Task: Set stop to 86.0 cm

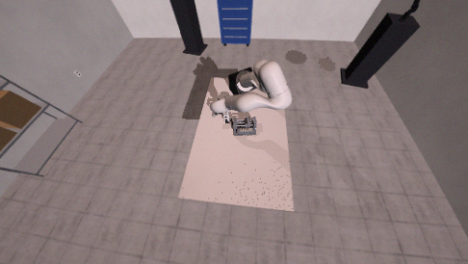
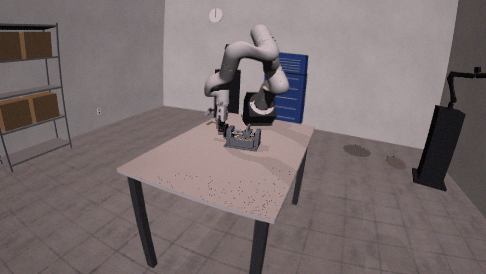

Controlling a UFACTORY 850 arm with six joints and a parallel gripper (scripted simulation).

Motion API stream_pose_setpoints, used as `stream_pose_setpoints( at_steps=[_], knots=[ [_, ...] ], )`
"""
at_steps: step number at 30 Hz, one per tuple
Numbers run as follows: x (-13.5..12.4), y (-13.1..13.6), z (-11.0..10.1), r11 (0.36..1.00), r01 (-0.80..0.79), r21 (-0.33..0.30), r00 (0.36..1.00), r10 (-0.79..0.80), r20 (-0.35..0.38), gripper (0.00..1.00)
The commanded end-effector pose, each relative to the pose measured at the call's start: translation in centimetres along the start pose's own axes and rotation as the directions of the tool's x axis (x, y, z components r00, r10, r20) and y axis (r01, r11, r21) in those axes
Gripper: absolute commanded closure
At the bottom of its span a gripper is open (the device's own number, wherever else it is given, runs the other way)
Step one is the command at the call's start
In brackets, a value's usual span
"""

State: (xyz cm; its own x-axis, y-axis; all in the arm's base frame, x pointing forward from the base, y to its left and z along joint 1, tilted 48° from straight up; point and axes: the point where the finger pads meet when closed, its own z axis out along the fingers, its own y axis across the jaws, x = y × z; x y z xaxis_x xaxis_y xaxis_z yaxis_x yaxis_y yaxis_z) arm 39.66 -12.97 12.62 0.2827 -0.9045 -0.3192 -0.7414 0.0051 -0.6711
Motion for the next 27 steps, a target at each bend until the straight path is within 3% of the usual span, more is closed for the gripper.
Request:
stream_pose_setpoints(
  at_steps=[1,27],
  knots=[
    [0.0,0.0,0.3,1.0,0.0,0.001,1.0,0.0,-0.001,0.94],
    [0.0,-1.2,2.2,1.0,0.0,0.001,1.0,0.0,-0.001,0.94]
  ],
)
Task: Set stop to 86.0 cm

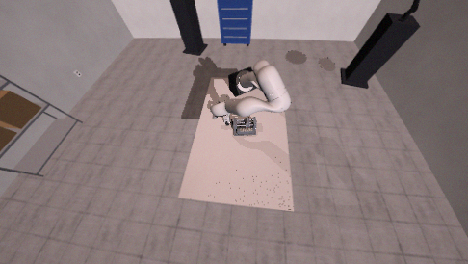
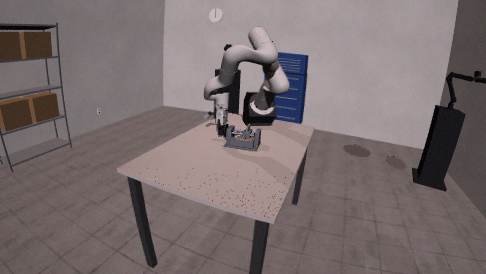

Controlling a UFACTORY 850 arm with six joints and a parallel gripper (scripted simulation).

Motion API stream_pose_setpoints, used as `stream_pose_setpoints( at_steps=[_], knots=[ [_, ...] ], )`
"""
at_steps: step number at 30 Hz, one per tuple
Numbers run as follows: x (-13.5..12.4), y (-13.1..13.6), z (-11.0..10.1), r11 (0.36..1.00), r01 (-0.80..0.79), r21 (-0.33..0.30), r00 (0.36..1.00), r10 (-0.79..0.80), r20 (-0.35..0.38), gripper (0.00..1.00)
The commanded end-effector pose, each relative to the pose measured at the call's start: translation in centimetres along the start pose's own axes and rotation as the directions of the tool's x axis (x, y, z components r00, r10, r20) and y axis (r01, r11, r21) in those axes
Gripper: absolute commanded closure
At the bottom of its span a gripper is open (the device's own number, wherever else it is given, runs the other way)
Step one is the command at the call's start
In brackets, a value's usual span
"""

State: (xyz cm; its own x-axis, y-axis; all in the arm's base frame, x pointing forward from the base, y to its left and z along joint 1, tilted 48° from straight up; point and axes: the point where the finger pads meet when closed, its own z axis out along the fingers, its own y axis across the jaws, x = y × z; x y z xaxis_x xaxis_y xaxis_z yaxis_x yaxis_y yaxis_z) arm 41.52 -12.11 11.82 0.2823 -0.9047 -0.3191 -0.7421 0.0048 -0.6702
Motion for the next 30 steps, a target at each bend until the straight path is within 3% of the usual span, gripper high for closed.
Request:
stream_pose_setpoints(
  at_steps=[1,30],
  knots=[
    [0.0,-0.4,0.2,1.0,0.001,0.002,1.0,-0.001,-0.001,0.94],
    [0.0,-1.4,0.7,1.0,0.001,0.002,1.0,-0.001,-0.001,0.94]
  ],
)
